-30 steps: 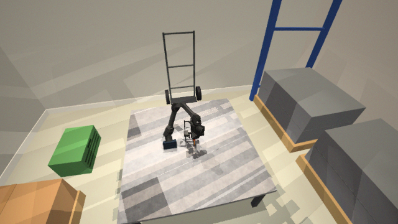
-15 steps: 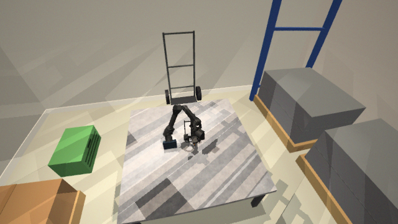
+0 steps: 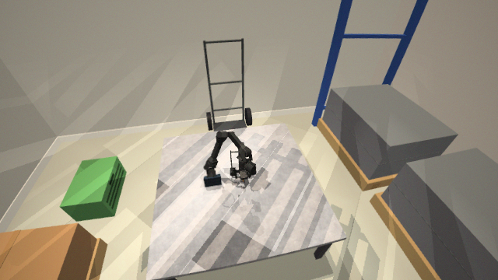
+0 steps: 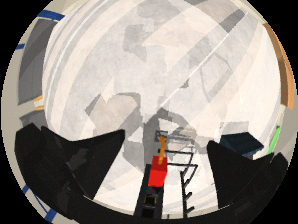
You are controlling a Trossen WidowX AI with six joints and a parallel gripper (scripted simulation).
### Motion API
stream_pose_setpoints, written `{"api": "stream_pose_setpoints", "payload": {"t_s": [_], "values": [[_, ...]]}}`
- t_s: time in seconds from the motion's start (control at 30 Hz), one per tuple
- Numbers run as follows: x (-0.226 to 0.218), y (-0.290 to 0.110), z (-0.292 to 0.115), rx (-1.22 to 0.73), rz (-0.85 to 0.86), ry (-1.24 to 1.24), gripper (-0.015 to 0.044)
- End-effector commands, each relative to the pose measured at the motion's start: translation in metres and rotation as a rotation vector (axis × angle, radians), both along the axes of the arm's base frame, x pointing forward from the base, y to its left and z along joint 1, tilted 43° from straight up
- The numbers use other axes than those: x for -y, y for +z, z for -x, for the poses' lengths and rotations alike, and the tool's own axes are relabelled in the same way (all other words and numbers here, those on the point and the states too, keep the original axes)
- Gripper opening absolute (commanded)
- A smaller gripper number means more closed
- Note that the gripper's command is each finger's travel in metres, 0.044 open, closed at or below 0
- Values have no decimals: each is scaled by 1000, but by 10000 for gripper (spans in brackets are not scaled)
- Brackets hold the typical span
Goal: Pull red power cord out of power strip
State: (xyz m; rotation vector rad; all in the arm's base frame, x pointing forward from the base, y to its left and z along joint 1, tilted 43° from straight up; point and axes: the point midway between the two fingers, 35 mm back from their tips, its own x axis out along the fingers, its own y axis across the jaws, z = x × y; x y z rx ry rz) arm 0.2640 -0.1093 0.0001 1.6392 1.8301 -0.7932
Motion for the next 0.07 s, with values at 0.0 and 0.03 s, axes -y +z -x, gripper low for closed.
{"api": "stream_pose_setpoints", "payload": {"t_s": [0.0, 0.03], "values": [[1, 0, 0, 2, 4, 6, 440], [1, 0, 0, 2, 4, 6, 440]]}}
